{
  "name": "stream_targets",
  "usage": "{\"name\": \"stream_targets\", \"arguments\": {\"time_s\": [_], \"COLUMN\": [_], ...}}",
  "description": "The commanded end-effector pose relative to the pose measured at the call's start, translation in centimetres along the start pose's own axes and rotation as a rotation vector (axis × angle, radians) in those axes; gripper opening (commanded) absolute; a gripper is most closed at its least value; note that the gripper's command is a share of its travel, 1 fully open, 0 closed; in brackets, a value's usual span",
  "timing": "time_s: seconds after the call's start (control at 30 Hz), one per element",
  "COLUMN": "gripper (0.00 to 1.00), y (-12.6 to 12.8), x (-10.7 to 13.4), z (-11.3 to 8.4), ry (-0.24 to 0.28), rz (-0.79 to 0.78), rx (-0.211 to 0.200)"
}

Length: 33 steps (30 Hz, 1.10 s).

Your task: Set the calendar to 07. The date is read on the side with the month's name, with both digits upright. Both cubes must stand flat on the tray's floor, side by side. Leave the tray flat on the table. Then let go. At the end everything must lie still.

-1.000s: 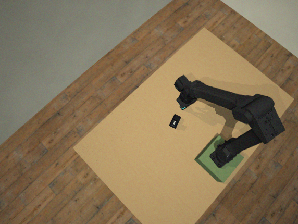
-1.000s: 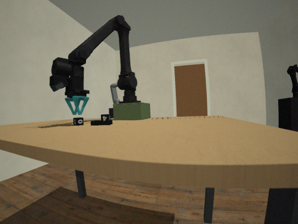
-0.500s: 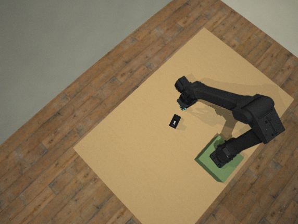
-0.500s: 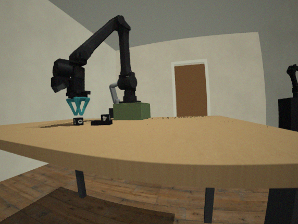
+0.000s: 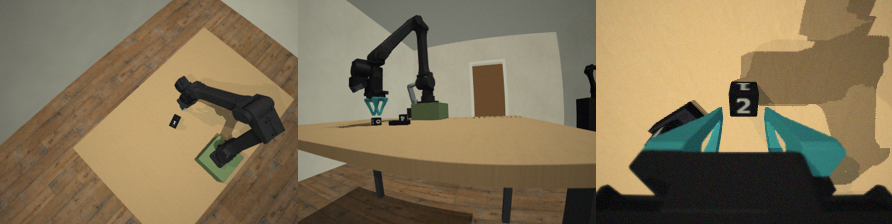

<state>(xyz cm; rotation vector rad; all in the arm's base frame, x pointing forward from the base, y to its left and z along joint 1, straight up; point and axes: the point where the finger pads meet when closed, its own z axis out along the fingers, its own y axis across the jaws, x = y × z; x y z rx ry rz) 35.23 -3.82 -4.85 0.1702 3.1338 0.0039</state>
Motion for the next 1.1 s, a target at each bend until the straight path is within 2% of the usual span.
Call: {"name": "stream_targets", "arguments": {"time_s": [0.0,0.73,1.07], "gripper": [0.46,0.46,0.46], "y": [-0.11,-0.11,-0.15], "x": [-0.31,-0.31,-0.1], "z": [-0.37,-0.36,0.05], "ry": [-0.024,-0.023,-0.007], "rz": [0.002,0.002,0.002], "rx": [-0.001,-0.001,-0.001]}}
